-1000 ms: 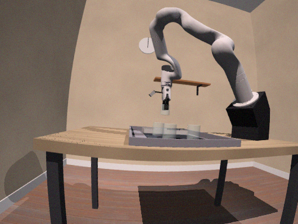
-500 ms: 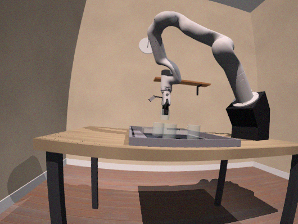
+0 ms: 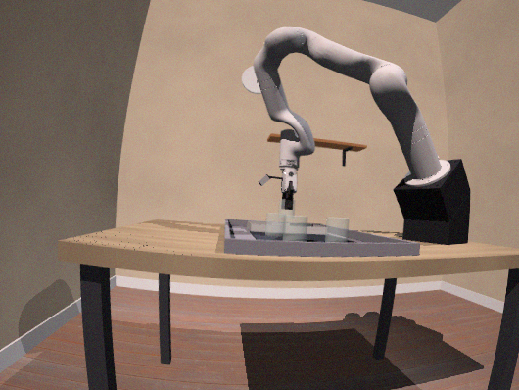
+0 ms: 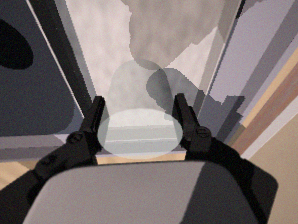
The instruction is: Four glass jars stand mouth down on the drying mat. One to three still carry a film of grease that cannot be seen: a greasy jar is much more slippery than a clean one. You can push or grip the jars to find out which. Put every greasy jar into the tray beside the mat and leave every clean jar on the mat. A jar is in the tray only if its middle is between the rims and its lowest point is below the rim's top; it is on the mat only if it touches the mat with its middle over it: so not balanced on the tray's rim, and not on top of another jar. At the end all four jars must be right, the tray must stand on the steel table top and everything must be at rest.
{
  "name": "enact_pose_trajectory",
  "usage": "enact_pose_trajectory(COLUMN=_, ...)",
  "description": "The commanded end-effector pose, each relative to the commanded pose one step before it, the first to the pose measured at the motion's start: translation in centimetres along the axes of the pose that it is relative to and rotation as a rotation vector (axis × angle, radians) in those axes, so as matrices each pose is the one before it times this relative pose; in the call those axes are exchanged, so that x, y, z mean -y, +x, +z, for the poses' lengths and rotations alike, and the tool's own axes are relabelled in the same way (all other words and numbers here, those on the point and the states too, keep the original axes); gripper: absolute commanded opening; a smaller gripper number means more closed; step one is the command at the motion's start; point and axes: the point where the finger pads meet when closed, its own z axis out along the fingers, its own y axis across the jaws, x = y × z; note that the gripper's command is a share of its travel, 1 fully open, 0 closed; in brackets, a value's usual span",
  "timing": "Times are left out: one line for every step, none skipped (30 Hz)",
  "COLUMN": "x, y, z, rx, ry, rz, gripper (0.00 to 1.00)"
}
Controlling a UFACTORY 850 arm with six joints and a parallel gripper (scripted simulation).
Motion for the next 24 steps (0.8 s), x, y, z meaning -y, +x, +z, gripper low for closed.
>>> enact_pose_trajectory(x=-0.079, y=0.082, z=0.456, rx=-0.00173, ry=-0.00163, rz=-0.00066, gripper=0.00)
enact_pose_trajectory(x=0.000, y=0.000, z=0.263, rx=0.00000, ry=0.00000, rz=0.00000, gripper=0.00)
enact_pose_trajectory(x=0.000, y=0.000, z=0.263, rx=0.00000, ry=0.00000, rz=0.00000, gripper=0.00)
enact_pose_trajectory(x=0.000, y=0.000, z=0.263, rx=0.00000, ry=0.00000, rz=0.00000, gripper=0.00)
enact_pose_trajectory(x=0.000, y=0.000, z=0.263, rx=0.00000, ry=0.00000, rz=0.00000, gripper=0.00)
enact_pose_trajectory(x=0.000, y=0.000, z=0.263, rx=0.00000, ry=0.00000, rz=0.00000, gripper=0.00)
enact_pose_trajectory(x=0.000, y=0.000, z=0.263, rx=0.00000, ry=0.00000, rz=0.00000, gripper=0.00)
enact_pose_trajectory(x=0.000, y=0.000, z=0.263, rx=0.00000, ry=0.00000, rz=0.00000, gripper=0.00)
enact_pose_trajectory(x=0.000, y=0.000, z=0.263, rx=0.00000, ry=0.00000, rz=0.00000, gripper=0.00)
enact_pose_trajectory(x=0.000, y=0.000, z=0.000, rx=0.00000, ry=0.00000, rz=0.00000, gripper=0.00)
enact_pose_trajectory(x=0.000, y=0.000, z=0.000, rx=0.00000, ry=0.00000, rz=0.00000, gripper=0.00)
enact_pose_trajectory(x=0.000, y=0.000, z=0.000, rx=0.00000, ry=0.00000, rz=0.00000, gripper=0.00)
enact_pose_trajectory(x=0.000, y=0.000, z=0.000, rx=0.00000, ry=0.00000, rz=0.00000, gripper=0.00)
enact_pose_trajectory(x=0.000, y=0.000, z=0.000, rx=0.00000, ry=0.00000, rz=0.00000, gripper=0.00)
enact_pose_trajectory(x=0.000, y=0.000, z=0.000, rx=0.00000, ry=0.00000, rz=0.00000, gripper=0.00)
enact_pose_trajectory(x=0.000, y=0.000, z=0.000, rx=0.00000, ry=0.00000, rz=0.00000, gripper=0.00)
enact_pose_trajectory(x=0.000, y=0.000, z=0.000, rx=0.00000, ry=0.00000, rz=0.00000, gripper=0.00)
enact_pose_trajectory(x=0.000, y=0.000, z=0.000, rx=0.00000, ry=0.00000, rz=0.00000, gripper=0.00)
enact_pose_trajectory(x=0.000, y=0.000, z=0.132, rx=0.00000, ry=0.00000, rz=0.00000, gripper=0.00)
enact_pose_trajectory(x=0.000, y=0.000, z=0.132, rx=0.00000, ry=0.00000, rz=0.00000, gripper=0.00)
enact_pose_trajectory(x=0.000, y=0.000, z=0.132, rx=0.00000, ry=0.00000, rz=0.00000, gripper=0.00)
enact_pose_trajectory(x=0.000, y=0.000, z=0.132, rx=0.00000, ry=0.00000, rz=0.00000, gripper=0.00)
enact_pose_trajectory(x=0.000, y=0.000, z=0.132, rx=0.00000, ry=0.00000, rz=0.00000, gripper=0.00)
enact_pose_trajectory(x=0.000, y=0.000, z=0.132, rx=0.00000, ry=0.00000, rz=0.00000, gripper=0.00)
